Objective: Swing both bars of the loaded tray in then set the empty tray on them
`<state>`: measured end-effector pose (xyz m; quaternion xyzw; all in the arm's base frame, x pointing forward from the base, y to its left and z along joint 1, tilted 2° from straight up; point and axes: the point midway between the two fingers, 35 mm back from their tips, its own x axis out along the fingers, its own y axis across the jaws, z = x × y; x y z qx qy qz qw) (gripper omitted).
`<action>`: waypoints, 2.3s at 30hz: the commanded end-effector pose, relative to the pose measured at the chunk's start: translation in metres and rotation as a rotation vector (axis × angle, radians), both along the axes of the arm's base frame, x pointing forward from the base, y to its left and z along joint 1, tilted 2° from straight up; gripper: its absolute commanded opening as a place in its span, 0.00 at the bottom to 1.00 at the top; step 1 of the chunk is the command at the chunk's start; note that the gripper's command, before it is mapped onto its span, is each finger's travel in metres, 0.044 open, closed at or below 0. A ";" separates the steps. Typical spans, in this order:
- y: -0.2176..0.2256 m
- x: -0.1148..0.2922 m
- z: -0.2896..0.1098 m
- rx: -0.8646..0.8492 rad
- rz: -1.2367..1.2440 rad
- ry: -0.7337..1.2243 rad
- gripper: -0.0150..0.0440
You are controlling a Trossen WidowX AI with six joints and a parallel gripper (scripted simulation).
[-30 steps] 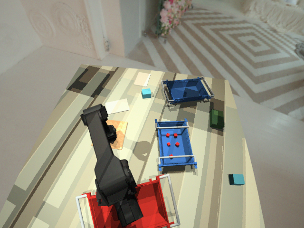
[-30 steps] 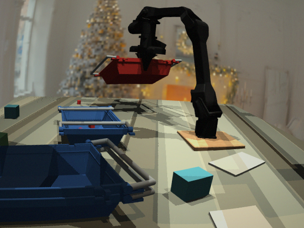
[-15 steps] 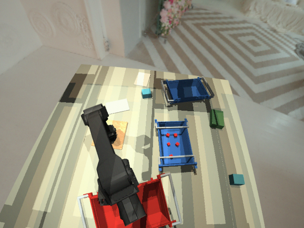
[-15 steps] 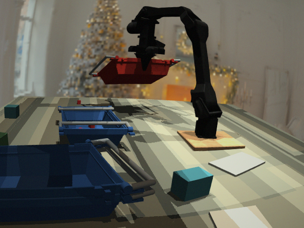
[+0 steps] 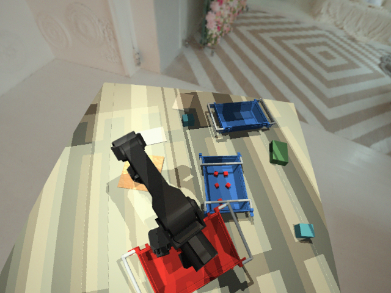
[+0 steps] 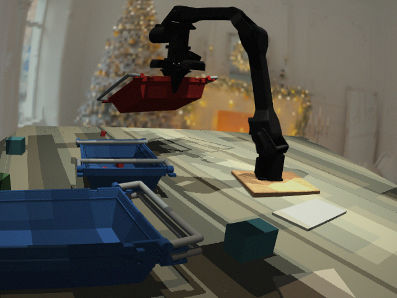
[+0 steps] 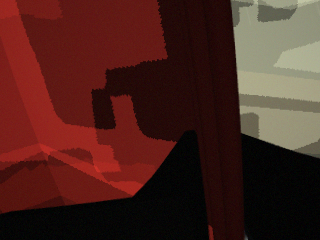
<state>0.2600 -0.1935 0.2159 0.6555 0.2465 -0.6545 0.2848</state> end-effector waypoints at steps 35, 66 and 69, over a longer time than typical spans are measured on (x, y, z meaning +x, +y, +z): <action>0.135 0.059 0.004 -0.010 0.542 -0.008 0.25; 0.252 0.059 0.000 -0.007 0.967 0.005 0.25; 0.253 0.059 0.000 -0.007 0.970 0.005 0.25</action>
